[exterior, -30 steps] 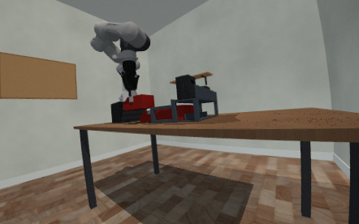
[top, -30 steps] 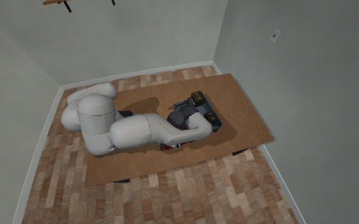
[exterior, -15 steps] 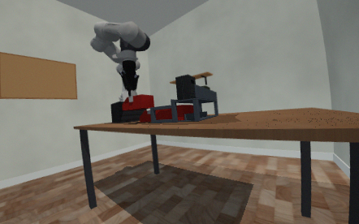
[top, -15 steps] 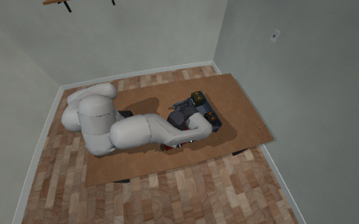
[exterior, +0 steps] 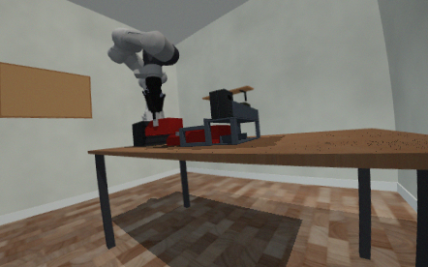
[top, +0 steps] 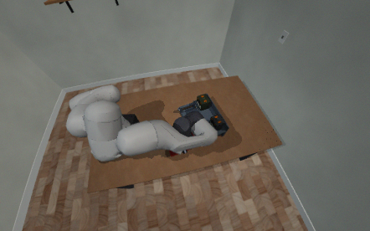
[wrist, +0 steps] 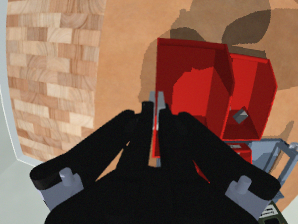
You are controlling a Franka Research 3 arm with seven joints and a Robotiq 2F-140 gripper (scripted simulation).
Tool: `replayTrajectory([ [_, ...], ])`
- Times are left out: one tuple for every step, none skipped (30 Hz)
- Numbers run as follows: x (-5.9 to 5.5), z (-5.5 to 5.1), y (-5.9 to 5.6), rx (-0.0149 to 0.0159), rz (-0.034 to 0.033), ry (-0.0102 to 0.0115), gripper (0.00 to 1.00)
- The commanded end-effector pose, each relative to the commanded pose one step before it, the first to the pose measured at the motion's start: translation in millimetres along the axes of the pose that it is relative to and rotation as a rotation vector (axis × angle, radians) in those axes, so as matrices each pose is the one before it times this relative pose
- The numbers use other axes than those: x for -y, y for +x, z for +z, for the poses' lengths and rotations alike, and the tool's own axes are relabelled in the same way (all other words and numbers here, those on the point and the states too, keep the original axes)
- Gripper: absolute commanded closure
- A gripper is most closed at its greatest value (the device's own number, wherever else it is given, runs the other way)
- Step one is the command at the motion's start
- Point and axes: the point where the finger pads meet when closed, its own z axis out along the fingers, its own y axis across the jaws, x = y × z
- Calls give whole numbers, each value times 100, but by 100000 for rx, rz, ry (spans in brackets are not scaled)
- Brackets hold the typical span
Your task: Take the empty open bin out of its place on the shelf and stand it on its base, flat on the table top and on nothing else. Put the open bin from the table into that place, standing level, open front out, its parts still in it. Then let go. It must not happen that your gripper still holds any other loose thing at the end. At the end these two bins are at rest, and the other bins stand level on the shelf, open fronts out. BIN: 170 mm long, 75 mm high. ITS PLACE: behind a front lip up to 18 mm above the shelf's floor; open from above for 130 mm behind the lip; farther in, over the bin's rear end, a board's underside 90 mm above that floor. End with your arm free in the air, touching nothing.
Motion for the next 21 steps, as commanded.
replayTrajectory([
  [94, 983, -321, 765, 3, 229, 100],
  [8, 305, 1, 0, 1, 0, 100],
  [8, 307, 2, 0, 0, 0, 100],
  [8, 307, 2, 0, 0, 0, 100],
  [8, 304, 2, 0, 0, 0, 100],
  [7, 300, 2, -1, -1, 0, 100],
  [8, 293, 1, 0, 1, 0, 100],
  [7, 284, 2, 0, 0, 0, 100],
  [7, 273, 2, 0, 0, 0, 100],
  [7, 261, 1, 0, 0, 0, 100],
  [6, 246, 2, 0, 0, 0, 100],
  [6, 230, 1, 0, 0, 0, 100],
  [0, 0, 0, 0, 0, 0, 100],
  [0, 0, 0, 0, 0, 0, 100],
  [5, 213, 1, 0, 0, 0, 100],
  [5, 194, 1, 0, 0, 0, 100],
  [5, 174, 1, 0, 0, 0, 100],
  [4, 154, 1, 0, -1, 0, 100],
  [3, 133, 1, 0, 0, 0, 100],
  [3, 113, 0, 0, 0, 0, 100],
  [2, 93, 0, 0, 0, 0, 100],
])
